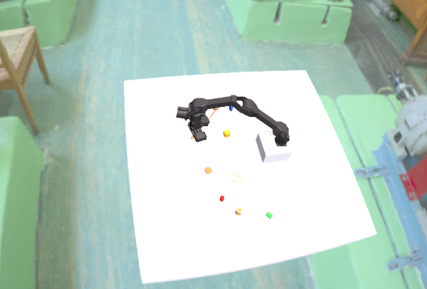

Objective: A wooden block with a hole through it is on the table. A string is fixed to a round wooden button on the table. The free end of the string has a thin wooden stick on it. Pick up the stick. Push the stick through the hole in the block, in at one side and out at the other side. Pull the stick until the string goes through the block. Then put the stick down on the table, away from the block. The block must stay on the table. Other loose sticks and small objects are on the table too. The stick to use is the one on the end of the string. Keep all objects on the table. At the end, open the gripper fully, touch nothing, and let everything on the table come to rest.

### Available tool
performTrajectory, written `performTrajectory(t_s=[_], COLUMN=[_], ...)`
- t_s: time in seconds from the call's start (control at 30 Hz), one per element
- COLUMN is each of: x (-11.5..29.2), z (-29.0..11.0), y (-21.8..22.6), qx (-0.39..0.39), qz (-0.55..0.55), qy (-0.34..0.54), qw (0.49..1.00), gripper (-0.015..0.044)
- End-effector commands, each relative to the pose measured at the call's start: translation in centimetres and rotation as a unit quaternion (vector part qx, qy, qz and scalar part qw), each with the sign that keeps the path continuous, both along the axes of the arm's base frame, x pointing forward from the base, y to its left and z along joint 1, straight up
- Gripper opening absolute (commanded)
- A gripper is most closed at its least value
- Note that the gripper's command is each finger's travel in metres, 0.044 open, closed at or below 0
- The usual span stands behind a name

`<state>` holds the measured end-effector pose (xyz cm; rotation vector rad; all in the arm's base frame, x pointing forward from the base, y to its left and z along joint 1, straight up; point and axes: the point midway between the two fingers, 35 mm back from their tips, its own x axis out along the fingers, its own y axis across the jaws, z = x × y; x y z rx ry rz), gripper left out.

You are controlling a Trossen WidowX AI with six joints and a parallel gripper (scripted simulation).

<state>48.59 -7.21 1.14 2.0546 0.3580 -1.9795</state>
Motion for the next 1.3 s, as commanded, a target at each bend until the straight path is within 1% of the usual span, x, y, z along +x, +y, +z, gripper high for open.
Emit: performTrajectory(t_s=[0.0, 1.27], x=[-0.3, -3.1], z=[-0.1, -3.2], y=[0.3, 2.4], qx=[-0.001, -0.001], qz=[-0.002, -0.002], qy=[-0.002, 0.001], qw=[1.000, 1.000], gripper=[0.0000, 0.0000])
